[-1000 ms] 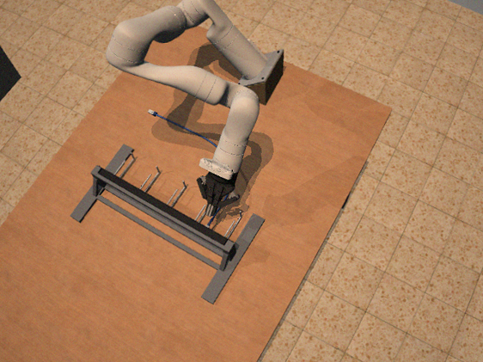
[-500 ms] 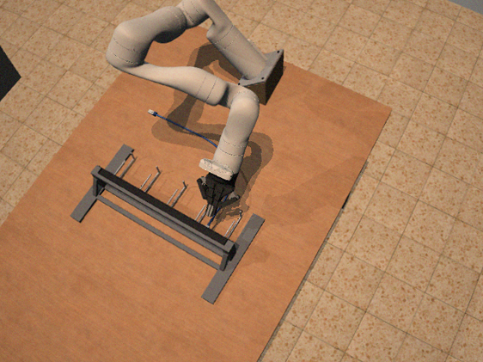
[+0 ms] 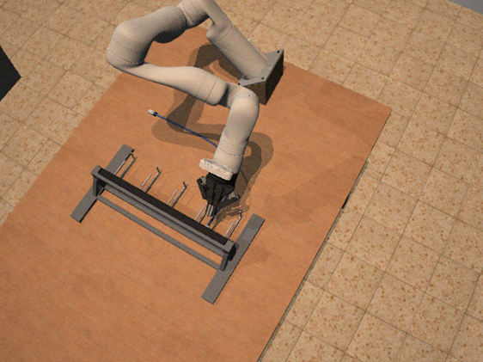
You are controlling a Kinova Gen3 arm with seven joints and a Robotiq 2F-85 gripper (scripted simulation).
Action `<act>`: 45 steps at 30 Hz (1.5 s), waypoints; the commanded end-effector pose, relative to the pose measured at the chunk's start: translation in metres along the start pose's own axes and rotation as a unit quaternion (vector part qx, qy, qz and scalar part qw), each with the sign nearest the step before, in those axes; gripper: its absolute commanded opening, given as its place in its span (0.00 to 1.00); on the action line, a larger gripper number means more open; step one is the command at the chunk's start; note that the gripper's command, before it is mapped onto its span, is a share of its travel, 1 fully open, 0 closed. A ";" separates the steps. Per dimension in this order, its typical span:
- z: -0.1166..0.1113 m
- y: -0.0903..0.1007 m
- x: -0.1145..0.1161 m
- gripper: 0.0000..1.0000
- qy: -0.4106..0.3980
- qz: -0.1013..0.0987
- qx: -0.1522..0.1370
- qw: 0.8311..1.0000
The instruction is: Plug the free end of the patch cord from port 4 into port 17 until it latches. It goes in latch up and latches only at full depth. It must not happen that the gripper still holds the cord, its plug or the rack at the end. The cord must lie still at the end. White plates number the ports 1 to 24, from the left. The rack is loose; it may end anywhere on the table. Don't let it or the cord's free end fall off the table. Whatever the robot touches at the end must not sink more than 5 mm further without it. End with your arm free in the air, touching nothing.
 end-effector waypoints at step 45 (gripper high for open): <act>-0.001 0.140 0.000 0.00 0.000 0.000 0.001 1.000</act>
Point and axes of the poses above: the point where the finger pads meet when closed, its own y axis back along the fingers, its own x axis across the jaws, z = x × y, the point moved 10 cm from there along y, back along the fingers, and after that the axes turned 8 degrees about y, right-handed, at the moved point
